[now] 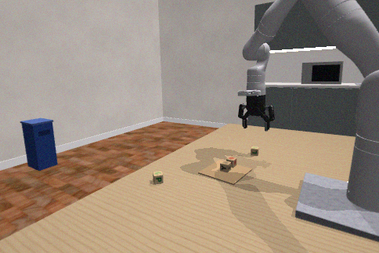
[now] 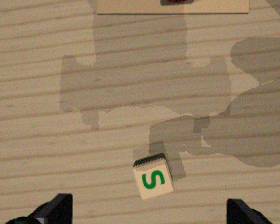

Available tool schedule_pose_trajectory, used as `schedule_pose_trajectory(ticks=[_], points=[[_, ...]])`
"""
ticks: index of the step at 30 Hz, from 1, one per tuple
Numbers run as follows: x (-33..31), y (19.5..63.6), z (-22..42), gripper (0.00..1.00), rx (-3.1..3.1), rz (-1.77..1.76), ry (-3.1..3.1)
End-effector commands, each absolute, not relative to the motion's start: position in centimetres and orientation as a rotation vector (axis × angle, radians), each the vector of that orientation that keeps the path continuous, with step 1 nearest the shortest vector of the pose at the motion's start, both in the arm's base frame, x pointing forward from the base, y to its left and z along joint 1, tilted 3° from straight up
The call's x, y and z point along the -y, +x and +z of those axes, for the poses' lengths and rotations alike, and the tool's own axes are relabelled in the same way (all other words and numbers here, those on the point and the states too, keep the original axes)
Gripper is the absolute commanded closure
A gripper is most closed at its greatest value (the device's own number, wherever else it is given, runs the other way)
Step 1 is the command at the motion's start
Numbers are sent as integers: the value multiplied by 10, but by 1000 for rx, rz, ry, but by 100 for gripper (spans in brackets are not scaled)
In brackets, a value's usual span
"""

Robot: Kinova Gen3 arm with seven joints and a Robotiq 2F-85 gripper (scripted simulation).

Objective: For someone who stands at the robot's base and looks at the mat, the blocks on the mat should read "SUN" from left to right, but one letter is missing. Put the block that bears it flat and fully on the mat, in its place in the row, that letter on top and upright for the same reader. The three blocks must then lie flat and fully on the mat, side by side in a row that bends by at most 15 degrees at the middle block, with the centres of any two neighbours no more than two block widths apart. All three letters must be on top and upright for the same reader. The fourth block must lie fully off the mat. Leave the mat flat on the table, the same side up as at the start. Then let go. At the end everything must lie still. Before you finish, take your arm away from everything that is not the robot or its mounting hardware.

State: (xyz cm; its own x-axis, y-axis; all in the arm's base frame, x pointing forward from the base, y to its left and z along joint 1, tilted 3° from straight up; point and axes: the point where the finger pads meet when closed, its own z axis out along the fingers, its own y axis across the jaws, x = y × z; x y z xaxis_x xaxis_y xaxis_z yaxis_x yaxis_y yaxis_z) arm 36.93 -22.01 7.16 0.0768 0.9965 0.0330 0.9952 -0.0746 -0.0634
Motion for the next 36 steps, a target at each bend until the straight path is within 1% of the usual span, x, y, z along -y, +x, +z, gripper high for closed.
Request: schedule_pose_trajectory(ticks=[1, 12, 24, 25, 36], points=[[224, 368, 71, 0, 2119, 24, -2225], [222, 371, 65, 0, 2390, -3, -1943], [222, 371, 65, 0, 2433, -8, -1892], [222, 371, 65, 33, 2433, -8, -1892], [222, 371, 65, 33, 2433, -8, -1892]])
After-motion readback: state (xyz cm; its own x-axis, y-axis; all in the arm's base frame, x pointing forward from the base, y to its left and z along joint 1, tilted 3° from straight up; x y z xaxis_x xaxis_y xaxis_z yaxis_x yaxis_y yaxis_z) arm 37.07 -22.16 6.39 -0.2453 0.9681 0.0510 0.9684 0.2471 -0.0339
